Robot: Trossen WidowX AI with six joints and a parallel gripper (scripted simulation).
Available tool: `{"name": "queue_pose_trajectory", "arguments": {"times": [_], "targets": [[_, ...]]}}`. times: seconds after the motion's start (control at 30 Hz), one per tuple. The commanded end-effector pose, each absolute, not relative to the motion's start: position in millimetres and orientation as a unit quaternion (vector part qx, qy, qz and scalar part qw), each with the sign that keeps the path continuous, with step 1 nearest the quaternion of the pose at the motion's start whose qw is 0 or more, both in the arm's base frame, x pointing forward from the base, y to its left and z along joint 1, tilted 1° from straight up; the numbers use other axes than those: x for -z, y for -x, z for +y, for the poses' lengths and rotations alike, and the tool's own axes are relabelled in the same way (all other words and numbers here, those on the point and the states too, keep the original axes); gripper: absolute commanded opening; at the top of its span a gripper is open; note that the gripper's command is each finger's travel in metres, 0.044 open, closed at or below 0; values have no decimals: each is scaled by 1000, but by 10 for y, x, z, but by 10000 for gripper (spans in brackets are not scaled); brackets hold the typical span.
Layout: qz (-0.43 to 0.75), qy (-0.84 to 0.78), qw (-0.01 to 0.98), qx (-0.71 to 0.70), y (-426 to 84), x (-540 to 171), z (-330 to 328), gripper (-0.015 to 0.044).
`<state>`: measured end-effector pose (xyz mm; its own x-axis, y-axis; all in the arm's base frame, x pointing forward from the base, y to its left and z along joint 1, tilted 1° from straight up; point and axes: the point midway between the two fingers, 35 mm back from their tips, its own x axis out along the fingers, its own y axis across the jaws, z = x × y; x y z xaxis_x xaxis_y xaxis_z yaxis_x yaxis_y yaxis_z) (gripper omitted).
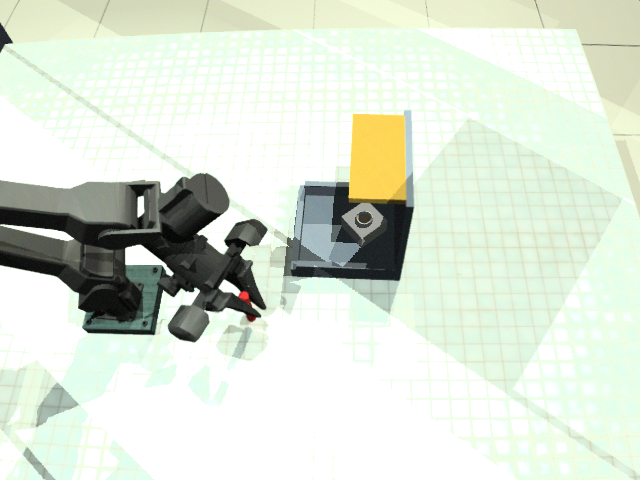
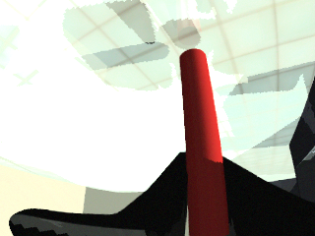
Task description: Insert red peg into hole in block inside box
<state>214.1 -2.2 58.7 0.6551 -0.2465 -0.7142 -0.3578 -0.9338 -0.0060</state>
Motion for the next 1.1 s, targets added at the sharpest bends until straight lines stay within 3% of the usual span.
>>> {"name": "queue_pose_trajectory", "arguments": {"times": [0.0,1.07], "targets": [[166,908,75,-376,-2162,-697,-16,0],[148,912,67,-378,-2263,-1058,121,0]]}}
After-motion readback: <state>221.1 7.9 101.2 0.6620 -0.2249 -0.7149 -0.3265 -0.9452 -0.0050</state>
